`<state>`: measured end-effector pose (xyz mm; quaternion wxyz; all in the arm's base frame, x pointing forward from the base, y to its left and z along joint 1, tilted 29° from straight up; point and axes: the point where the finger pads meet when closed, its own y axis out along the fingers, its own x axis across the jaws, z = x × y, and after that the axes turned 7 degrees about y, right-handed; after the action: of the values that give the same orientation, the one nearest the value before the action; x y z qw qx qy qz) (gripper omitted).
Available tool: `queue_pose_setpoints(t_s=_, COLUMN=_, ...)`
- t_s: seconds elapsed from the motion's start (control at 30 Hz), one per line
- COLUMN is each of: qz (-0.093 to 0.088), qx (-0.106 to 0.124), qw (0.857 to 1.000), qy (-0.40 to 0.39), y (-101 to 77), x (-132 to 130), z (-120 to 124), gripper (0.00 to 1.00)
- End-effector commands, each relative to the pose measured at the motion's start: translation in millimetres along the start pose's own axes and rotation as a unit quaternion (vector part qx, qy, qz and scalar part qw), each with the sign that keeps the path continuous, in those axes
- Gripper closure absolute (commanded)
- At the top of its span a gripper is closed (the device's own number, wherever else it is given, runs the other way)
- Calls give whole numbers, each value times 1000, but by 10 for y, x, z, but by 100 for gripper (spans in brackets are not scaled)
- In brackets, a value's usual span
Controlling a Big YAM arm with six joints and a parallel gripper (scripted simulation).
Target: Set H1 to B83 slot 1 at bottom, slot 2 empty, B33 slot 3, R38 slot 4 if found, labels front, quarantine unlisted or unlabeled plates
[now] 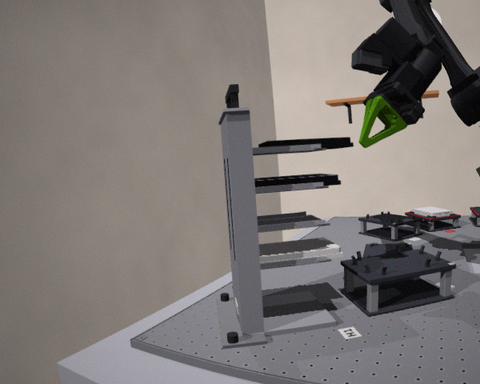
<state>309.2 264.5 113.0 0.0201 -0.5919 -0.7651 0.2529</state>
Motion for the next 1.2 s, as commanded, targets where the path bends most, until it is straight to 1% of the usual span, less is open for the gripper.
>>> queue_pose_setpoints(t_s=0.0, qz=2, qx=-21, qw=1000, qy=13, y=80, x=29, z=-286, gripper=100)
queue_pose_setpoints(t_s=0.03, qz=2, qx=-21, qw=1000, qy=13, y=84, x=30, z=-292, gripper=100)
queue_pose_setpoints(t_s=0.1, qz=2, qx=-14, qw=1000, qy=7, y=82, x=11, z=-196, gripper=100)
queue_pose_setpoints(t_s=0.13, qz=2, qx=-13, qw=1000, qy=6, y=85, x=8, z=-187, gripper=100)
queue_pose_setpoints(t_s=0.2, qz=2, qx=-21, qw=1000, qy=13, y=108, x=31, z=-314, gripper=100)
queue_pose_setpoints(t_s=0.27, qz=2, qx=-21, qw=1000, qy=13, y=118, x=32, z=-326, gripper=100)
queue_pose_setpoints(t_s=0.33, qz=2, qx=-13, qw=1000, qy=6, y=113, x=10, z=-214, gripper=100)
queue_pose_setpoints(t_s=0.43, qz=2, qx=-14, qw=1000, qy=7, y=120, x=14, z=-235, gripper=100)
queue_pose_setpoints(t_s=0.5, qz=2, qx=-21, qw=1000, qy=13, y=141, x=34, z=-348, gripper=100)
queue_pose_setpoints(t_s=0.53, qz=2, qx=-21, qw=1000, qy=13, y=146, x=34, z=-354, gripper=100)
queue_pose_setpoints(t_s=0.63, qz=3, qx=-13, qw=1000, qy=6, y=147, x=14, z=-253, gripper=100)
queue_pose_setpoints(t_s=0.7, qz=2, qx=-19, qw=1000, qy=11, y=167, x=31, z=-349, gripper=100)
queue_pose_setpoints(t_s=0.77, qz=2, qx=-21, qw=1000, qy=12, y=180, x=36, z=-384, gripper=100)
queue_pose_setpoints(t_s=0.87, qz=3, qx=-12, qw=1000, qy=5, y=180, x=16, z=-274, gripper=100)
queue_pose_setpoints(t_s=0.93, qz=2, qx=-19, qw=1000, qy=11, y=202, x=35, z=-390, gripper=100)
queue_pose_setpoints(t_s=1.0, qz=2, qx=-19, qw=1000, qy=11, y=202, x=35, z=-390, gripper=100)
queue_pose_setpoints(t_s=1.03, qz=1, qx=-12, qw=1000, qy=3, y=177, x=34, z=-287, gripper=100)
queue_pose_setpoints(t_s=1.13, qz=2, qx=-19, qw=1000, qy=11, y=223, x=38, z=-419, gripper=100)
queue_pose_setpoints(t_s=1.17, qz=2, qx=-19, qw=1000, qy=11, y=228, x=39, z=-423, gripper=100)
